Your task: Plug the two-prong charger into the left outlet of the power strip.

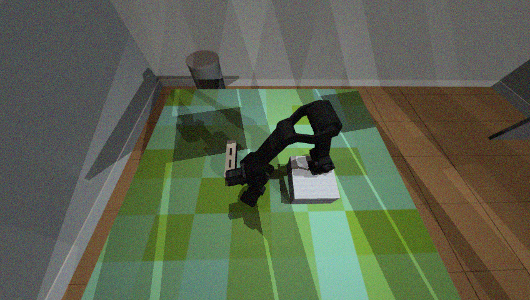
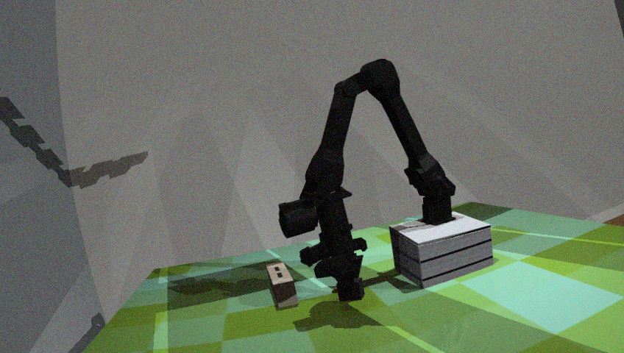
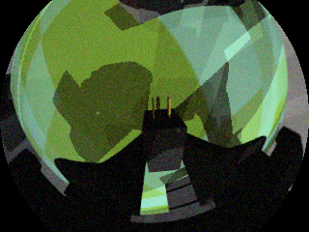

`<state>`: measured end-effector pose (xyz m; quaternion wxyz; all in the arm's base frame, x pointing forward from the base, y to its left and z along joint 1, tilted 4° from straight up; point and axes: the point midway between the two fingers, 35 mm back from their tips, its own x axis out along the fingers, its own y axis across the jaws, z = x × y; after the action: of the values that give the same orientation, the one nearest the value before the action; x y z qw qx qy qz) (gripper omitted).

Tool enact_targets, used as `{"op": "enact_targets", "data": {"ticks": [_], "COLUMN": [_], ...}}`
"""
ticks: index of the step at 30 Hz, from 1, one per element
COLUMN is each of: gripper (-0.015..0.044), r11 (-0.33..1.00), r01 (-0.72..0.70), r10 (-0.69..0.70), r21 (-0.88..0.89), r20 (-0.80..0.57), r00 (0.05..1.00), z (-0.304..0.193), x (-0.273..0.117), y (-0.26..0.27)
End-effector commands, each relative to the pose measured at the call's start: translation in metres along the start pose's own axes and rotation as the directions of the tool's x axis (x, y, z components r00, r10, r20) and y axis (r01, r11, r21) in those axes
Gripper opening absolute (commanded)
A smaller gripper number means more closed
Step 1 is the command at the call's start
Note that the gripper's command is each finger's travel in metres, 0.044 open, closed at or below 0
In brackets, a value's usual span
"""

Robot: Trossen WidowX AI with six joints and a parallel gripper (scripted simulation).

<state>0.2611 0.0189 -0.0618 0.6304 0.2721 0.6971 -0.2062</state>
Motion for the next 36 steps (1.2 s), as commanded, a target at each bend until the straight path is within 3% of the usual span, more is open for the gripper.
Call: {"op": "enact_targets", "data": {"ticks": [1, 14, 36], "gripper": [0.0000, 0.0000, 0.0000], "r11": [1.000, 1.000, 0.988], "r01": [-0.001, 0.004, 0.016], "r10": [0.001, -0.004, -0.015], "r21": [0.000, 0.004, -0.152], "r20": [0.002, -0.001, 0.009], "r00": [1.000, 1.000, 1.000], "z": [0.000, -0.007, 0.019], "x": [-0.008, -0.053, -0.043], "y": [0.001, 0.001, -0.024]}}
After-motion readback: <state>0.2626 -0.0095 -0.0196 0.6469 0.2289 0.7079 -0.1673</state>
